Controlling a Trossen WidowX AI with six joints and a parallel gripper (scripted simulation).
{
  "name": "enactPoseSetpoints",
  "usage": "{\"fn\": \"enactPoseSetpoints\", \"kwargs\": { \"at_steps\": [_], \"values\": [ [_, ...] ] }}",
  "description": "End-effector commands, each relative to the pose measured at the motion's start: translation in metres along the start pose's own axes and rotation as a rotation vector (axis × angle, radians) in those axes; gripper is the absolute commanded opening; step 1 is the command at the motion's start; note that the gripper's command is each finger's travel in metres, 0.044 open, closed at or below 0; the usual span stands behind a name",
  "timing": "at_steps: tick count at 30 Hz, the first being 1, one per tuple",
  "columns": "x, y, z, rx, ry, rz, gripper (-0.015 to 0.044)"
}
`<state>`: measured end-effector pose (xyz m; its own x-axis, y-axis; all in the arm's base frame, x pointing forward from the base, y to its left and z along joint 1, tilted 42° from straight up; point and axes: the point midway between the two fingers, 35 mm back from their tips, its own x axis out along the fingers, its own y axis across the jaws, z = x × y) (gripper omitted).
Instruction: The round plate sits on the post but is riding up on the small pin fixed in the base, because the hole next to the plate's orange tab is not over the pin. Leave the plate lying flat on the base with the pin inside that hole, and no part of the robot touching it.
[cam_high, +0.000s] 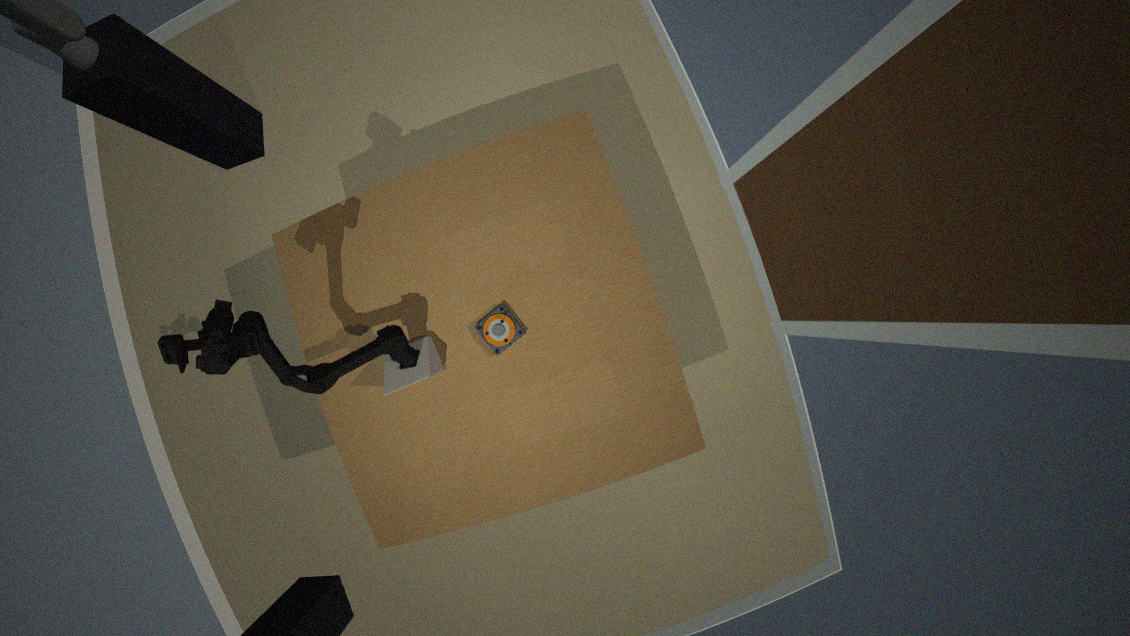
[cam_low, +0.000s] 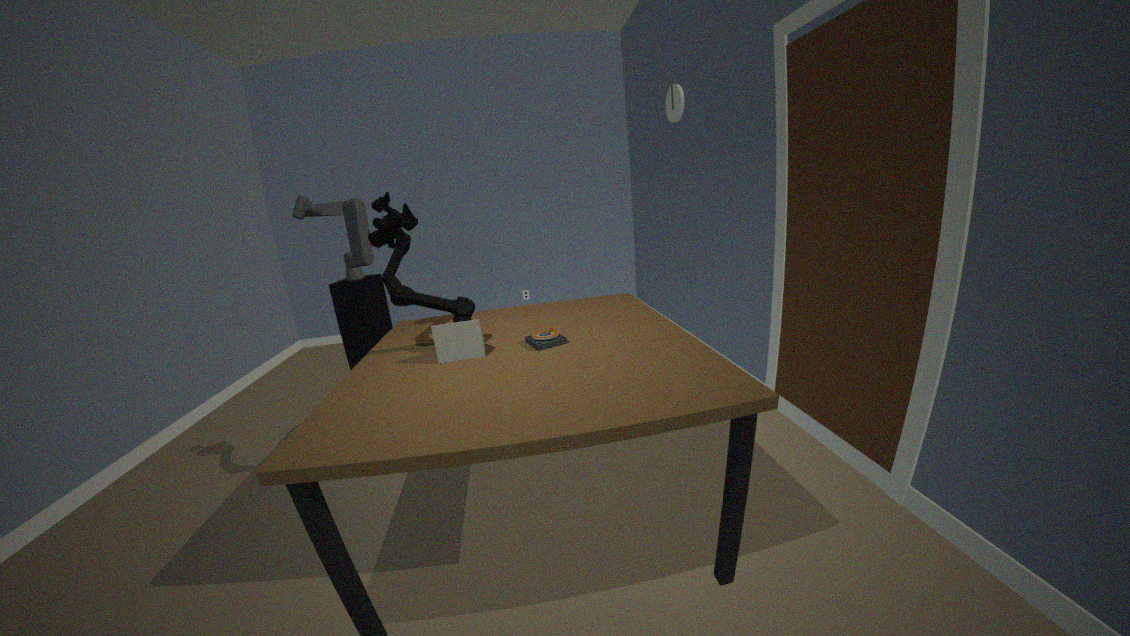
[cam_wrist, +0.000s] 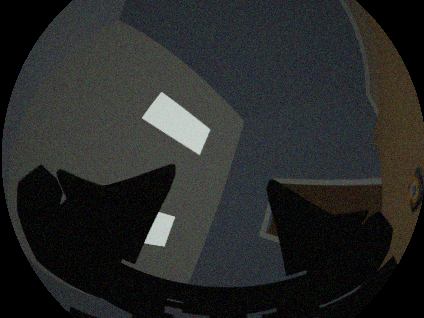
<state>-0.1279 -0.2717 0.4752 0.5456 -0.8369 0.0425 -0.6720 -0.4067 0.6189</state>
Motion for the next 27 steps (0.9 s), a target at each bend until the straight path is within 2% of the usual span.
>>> {"fn": "enactPoseSetpoints", "kwargs": {
  "at_steps": [1,4,9,15,22,27],
  "values": [
    [-0.001,0.000,-0.005,-0.016,0.002,0.014,0.0374],
    [-0.013,-0.002,-0.074,-0.283,0.042,0.180,0.0295],
    [-0.020,-0.014,-0.128,-0.509,0.087,0.280,0.0164],
    [-0.027,-0.072,-0.229,-0.922,0.242,0.428,0.0006],
    [-0.029,-0.158,-0.307,-1.329,0.414,0.522,0.0000],
    [-0.016,-0.233,-0.336,-1.563,0.485,0.529,0.0000]
  ]
}}
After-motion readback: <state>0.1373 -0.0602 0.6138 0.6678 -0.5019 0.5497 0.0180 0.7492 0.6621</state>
